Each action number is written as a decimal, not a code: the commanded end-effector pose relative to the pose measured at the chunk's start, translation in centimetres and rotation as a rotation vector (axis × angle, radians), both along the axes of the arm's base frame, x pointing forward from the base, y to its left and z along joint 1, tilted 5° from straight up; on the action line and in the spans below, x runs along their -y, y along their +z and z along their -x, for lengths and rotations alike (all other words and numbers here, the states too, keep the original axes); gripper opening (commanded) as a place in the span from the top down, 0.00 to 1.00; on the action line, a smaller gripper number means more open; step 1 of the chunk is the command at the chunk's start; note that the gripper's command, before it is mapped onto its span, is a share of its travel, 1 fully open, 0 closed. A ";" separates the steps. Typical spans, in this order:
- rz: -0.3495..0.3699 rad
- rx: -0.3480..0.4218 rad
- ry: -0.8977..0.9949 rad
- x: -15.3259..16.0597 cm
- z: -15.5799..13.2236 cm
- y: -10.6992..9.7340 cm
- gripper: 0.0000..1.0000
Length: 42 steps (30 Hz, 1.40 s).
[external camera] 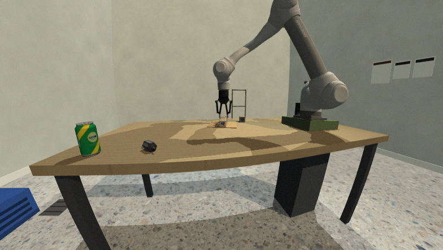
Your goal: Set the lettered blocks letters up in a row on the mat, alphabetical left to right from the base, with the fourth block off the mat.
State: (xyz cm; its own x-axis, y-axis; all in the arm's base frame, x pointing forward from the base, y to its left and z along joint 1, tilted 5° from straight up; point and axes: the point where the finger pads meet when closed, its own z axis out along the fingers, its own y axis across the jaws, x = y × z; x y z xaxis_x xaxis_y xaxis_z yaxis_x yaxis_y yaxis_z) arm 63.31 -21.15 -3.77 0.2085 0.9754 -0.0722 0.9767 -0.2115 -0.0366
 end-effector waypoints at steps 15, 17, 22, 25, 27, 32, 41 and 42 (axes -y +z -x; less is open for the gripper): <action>0.000 0.001 0.000 0.0 -0.1 0.0 0.67; 0.000 0.001 0.000 0.0 -0.1 0.0 0.67; 0.000 0.001 0.000 0.0 -0.1 0.0 0.67; 0.000 0.001 0.000 0.0 -0.1 0.0 0.67; 0.000 0.001 0.000 0.0 -0.1 0.0 0.67; 0.000 0.001 0.000 0.0 -0.1 0.0 0.67; 0.000 0.001 0.000 0.0 -0.1 0.0 0.63; 0.000 0.001 0.000 0.0 -0.1 0.0 0.63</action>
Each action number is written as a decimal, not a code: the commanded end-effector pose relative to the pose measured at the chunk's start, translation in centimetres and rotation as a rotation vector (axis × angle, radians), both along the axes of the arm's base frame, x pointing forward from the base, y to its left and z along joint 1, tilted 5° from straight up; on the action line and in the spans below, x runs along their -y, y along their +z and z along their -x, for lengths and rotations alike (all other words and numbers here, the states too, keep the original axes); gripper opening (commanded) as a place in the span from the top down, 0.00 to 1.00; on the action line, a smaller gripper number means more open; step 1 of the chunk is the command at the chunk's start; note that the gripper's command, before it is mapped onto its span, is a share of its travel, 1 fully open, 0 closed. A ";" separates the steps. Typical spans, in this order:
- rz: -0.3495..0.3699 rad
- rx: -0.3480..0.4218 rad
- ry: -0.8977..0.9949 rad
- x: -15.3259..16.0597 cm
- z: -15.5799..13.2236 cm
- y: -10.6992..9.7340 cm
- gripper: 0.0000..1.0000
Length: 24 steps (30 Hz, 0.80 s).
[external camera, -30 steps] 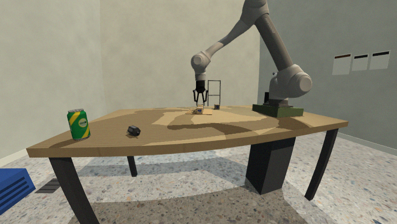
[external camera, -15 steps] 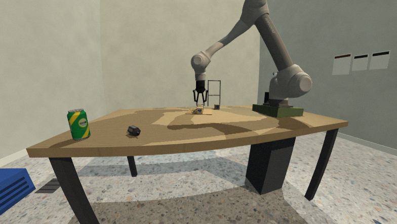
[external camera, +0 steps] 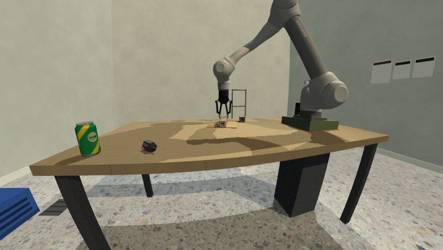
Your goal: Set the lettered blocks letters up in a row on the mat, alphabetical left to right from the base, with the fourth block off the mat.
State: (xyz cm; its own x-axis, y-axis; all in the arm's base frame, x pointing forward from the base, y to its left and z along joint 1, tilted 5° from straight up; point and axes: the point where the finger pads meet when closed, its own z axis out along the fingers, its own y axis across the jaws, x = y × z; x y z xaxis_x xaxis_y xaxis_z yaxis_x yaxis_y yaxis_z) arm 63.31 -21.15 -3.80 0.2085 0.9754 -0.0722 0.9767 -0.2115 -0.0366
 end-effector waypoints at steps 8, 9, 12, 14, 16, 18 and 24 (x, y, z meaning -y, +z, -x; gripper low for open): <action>0.000 0.001 0.000 0.0 -0.1 0.1 0.58; 0.000 0.001 0.000 0.0 -0.1 0.1 0.56; 0.000 0.001 0.000 0.0 -0.1 0.1 0.56; 0.000 0.001 0.000 0.0 -0.1 0.1 0.56; 0.000 0.001 0.000 0.0 -0.1 0.1 0.56; 0.000 0.001 0.000 0.0 -0.1 0.1 0.56; 0.000 0.001 0.000 0.0 -0.1 0.4 0.56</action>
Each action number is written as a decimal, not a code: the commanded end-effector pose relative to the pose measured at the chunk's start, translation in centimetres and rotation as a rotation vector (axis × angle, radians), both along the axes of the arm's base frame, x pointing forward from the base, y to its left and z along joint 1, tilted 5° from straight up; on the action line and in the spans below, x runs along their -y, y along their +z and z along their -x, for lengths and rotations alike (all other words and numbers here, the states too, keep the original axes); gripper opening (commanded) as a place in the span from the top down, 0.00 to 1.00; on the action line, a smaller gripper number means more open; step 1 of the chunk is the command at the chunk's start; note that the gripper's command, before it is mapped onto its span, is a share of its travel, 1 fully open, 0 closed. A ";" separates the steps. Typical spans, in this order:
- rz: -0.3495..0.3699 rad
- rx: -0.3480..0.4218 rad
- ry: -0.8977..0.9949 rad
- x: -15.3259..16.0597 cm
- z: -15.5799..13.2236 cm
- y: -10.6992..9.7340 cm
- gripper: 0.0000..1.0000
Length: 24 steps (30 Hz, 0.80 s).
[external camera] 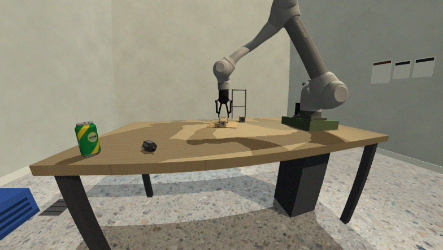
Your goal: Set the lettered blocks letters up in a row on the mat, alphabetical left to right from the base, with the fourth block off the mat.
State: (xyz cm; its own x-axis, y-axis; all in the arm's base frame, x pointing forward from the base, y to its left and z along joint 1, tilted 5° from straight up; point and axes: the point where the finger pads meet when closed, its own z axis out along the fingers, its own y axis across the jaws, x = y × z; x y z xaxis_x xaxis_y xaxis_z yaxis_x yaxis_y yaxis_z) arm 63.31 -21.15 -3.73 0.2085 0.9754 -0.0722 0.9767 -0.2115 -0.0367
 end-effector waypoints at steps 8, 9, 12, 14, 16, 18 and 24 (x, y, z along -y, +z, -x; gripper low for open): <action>0.000 0.001 0.000 -0.2 -0.2 3.2 0.56; 0.000 0.001 0.000 -0.2 -0.2 3.2 0.56; 0.000 0.001 0.000 -0.3 -0.3 4.3 0.56; 0.000 0.001 0.000 -0.3 -0.3 5.4 0.56; 0.000 0.001 0.000 -0.4 -0.4 6.4 0.56; 0.000 0.001 0.000 -0.5 -0.4 7.4 0.56; 0.000 0.001 0.000 -0.6 -0.5 8.9 0.56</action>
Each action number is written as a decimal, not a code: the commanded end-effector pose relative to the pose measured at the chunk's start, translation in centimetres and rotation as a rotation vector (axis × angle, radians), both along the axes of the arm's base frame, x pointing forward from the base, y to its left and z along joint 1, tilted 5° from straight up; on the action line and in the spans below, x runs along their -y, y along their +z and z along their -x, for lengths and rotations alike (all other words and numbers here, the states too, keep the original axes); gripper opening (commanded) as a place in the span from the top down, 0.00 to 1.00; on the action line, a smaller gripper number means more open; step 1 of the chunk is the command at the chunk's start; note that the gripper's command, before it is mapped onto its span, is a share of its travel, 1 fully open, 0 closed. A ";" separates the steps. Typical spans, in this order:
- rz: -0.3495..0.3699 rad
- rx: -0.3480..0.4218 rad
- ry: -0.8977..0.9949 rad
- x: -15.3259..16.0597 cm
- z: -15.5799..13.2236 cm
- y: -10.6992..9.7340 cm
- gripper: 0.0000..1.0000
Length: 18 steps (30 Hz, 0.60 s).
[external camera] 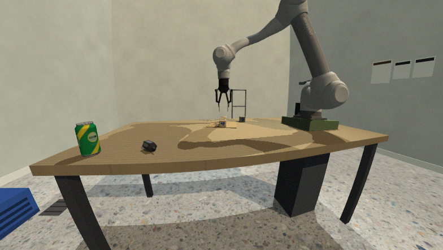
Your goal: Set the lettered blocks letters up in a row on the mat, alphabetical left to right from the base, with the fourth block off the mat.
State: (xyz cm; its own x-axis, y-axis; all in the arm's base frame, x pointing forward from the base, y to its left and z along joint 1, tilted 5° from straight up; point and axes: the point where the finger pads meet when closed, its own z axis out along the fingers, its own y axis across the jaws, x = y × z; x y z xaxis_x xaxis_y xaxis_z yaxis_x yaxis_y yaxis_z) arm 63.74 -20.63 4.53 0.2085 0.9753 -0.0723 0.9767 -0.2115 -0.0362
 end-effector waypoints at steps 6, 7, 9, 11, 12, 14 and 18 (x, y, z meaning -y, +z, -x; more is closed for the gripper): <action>0.000 0.001 0.000 0.0 -0.1 0.7 0.00; 0.000 0.001 0.000 0.0 -0.1 0.7 0.00; 0.000 0.001 0.000 0.0 -0.1 0.7 0.00; 0.000 0.001 0.000 0.0 -0.1 0.7 0.00; 0.000 0.001 0.000 0.0 -0.1 0.7 0.00; 0.000 0.001 0.000 0.0 -0.1 0.7 0.00; 0.000 0.001 0.000 0.0 -0.1 0.7 0.00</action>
